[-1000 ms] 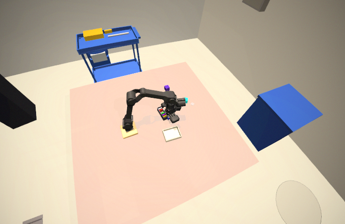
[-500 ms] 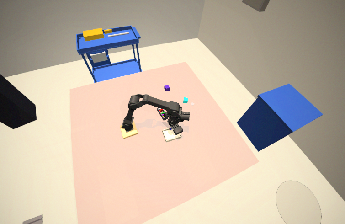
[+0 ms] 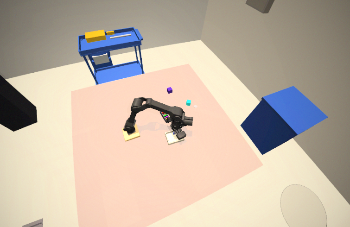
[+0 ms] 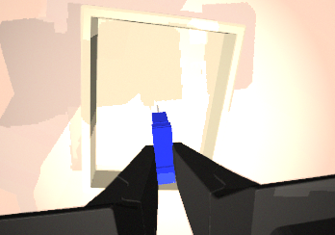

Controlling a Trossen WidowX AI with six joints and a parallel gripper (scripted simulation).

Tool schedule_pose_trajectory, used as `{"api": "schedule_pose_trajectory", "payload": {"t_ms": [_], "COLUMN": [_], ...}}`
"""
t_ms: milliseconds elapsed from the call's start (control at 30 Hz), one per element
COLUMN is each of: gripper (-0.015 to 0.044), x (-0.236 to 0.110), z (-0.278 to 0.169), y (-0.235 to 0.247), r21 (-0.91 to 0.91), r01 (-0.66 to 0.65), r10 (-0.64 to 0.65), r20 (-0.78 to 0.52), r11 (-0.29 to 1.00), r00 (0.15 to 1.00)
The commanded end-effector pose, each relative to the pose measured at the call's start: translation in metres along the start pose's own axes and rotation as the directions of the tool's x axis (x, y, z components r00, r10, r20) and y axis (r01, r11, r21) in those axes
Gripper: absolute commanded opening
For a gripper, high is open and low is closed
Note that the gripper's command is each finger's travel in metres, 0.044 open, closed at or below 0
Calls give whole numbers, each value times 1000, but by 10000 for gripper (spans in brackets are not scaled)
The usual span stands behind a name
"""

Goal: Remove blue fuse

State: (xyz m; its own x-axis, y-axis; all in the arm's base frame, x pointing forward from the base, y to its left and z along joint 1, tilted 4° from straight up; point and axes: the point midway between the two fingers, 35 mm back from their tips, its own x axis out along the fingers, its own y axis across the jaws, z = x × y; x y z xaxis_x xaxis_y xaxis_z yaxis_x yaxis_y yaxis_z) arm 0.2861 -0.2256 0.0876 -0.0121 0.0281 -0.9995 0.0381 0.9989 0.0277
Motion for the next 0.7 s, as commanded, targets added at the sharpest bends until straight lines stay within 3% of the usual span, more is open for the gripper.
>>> {"api": "schedule_pose_trajectory", "payload": {"t_ms": [0, 533, 667], "gripper": [0, 0, 105], "x": [9, 29, 25], "z": [-1, -2, -1], "y": [0, 0, 0], "r21": [-3, -3, 0], "r01": [0, 0, -2], "r10": [0, 0, 2], "r20": [-4, -5, -2], "r11": [1000, 1000, 1000], "r00": [1000, 1000, 1000]}}
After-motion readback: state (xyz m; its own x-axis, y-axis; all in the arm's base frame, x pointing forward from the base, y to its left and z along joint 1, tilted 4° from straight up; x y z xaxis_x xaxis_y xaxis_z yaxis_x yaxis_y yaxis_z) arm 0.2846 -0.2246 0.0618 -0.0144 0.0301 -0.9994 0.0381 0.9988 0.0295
